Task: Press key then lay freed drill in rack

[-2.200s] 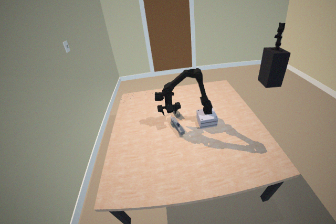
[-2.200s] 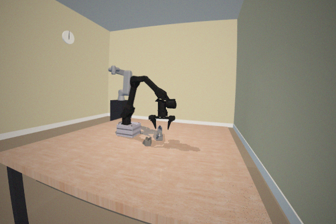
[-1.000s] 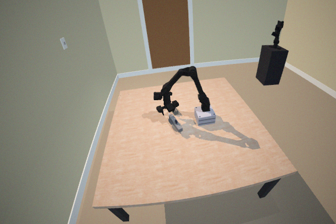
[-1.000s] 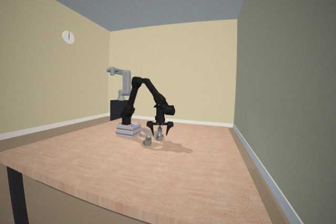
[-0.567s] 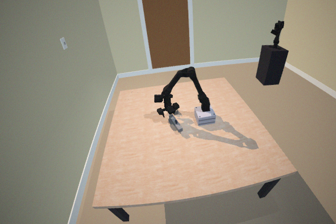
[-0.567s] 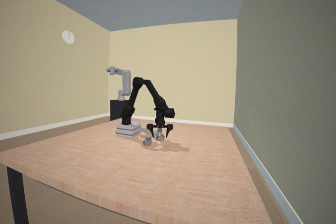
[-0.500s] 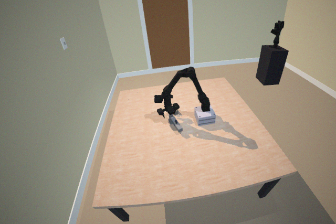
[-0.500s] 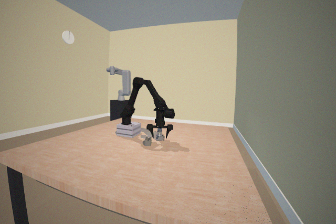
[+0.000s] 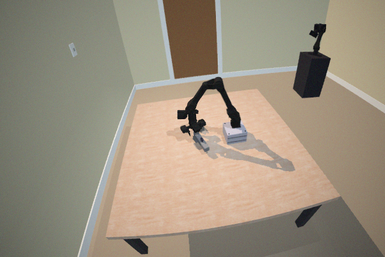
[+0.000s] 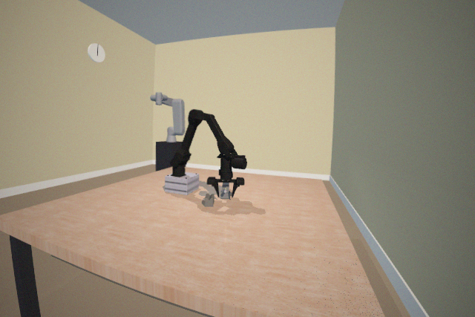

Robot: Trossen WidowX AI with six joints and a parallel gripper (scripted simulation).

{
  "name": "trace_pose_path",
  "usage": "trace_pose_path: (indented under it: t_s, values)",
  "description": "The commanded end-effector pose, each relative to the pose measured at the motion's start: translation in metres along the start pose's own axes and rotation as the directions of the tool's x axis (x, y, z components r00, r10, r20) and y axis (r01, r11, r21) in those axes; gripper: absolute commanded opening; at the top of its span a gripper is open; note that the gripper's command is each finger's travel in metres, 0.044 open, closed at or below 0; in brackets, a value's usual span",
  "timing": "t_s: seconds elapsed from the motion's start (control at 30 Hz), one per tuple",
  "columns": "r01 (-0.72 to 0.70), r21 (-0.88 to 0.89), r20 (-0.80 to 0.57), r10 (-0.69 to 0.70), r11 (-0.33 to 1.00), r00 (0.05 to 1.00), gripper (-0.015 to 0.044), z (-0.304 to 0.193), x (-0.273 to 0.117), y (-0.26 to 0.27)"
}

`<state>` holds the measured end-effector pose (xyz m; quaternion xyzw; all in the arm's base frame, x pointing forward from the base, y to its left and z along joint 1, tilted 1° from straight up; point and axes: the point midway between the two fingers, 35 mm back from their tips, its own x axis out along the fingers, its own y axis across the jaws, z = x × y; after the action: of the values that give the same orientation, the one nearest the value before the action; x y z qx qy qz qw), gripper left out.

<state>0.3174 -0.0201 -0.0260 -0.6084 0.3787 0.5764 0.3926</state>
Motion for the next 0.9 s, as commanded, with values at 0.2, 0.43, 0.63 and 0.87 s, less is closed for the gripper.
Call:
trace_pose_path:
  t_s: [0.2, 0.43, 0.63, 0.87]
  values:
    - [0.0, 0.0, 0.0, 0.0, 1.0, 1.0, 0.0072, 0.0, 0.0, 0.0]
    - [0.0, 0.0, 0.0, 0.0, 1.0, 1.0, 0.0, 0.0, 0.0, 0.0]
    - [-0.004, 0.004, 0.005, 0.004, 1.0, 1.0, 0.0, -0.005, 0.0, 0.001]
    - [-0.004, 0.004, 0.004, 0.004, 1.0, 1.0, 0.0, -0.011, -0.001, 0.001]
